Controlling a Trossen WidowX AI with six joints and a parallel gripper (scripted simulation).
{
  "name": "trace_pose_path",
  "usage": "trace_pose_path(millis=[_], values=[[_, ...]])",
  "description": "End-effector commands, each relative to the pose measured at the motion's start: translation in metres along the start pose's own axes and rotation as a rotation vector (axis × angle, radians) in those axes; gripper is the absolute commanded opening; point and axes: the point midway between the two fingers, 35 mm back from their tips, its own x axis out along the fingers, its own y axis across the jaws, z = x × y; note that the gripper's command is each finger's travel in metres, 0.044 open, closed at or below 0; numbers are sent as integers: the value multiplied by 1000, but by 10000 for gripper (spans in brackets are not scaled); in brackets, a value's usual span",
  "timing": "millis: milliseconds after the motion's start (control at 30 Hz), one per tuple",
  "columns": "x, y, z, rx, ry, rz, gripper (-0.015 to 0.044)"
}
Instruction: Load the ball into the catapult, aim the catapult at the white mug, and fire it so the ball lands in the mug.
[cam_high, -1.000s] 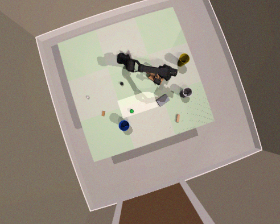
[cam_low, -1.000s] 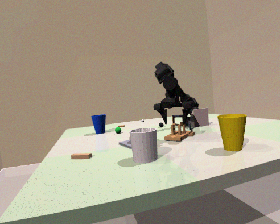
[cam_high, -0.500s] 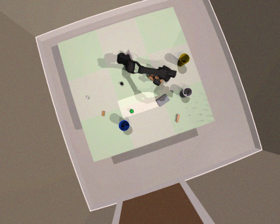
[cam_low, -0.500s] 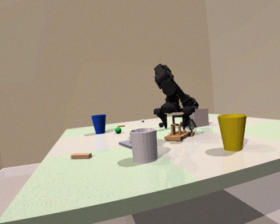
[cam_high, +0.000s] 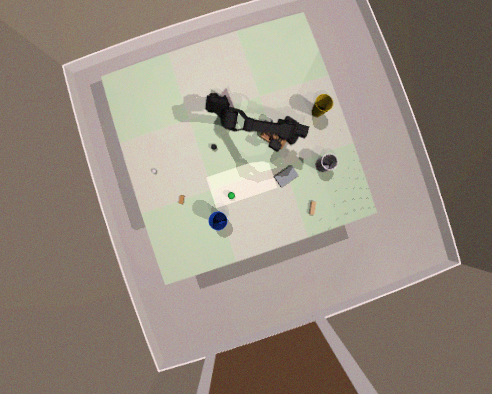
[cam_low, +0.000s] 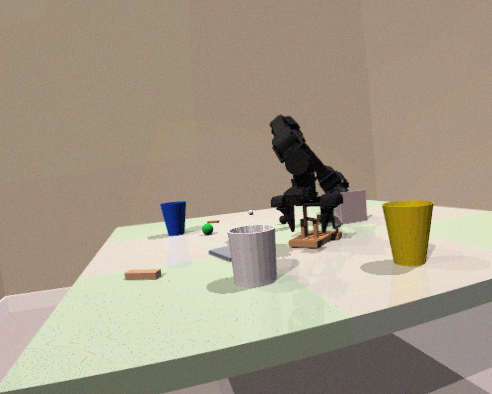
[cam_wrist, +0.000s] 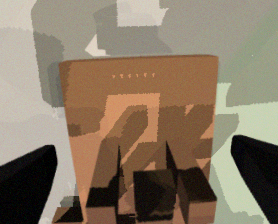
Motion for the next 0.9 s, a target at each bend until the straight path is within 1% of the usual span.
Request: trace_pose_path(millis=[0, 300, 467, 533, 567, 600, 667, 867], values=[[0, 0, 0, 0, -1, 0, 361], [0, 0, 0, 0, -1, 0, 125], [0, 0, 0, 0, -1, 0, 92], [-11, 0, 1, 0, -1, 1, 39], [-25, 0, 1, 0, -1, 2, 13], [-39, 1, 1, 0, -1, 3, 0], [-50, 1, 0, 0, -1, 3, 0], [-49, 1, 0, -3, 0, 2, 0]])
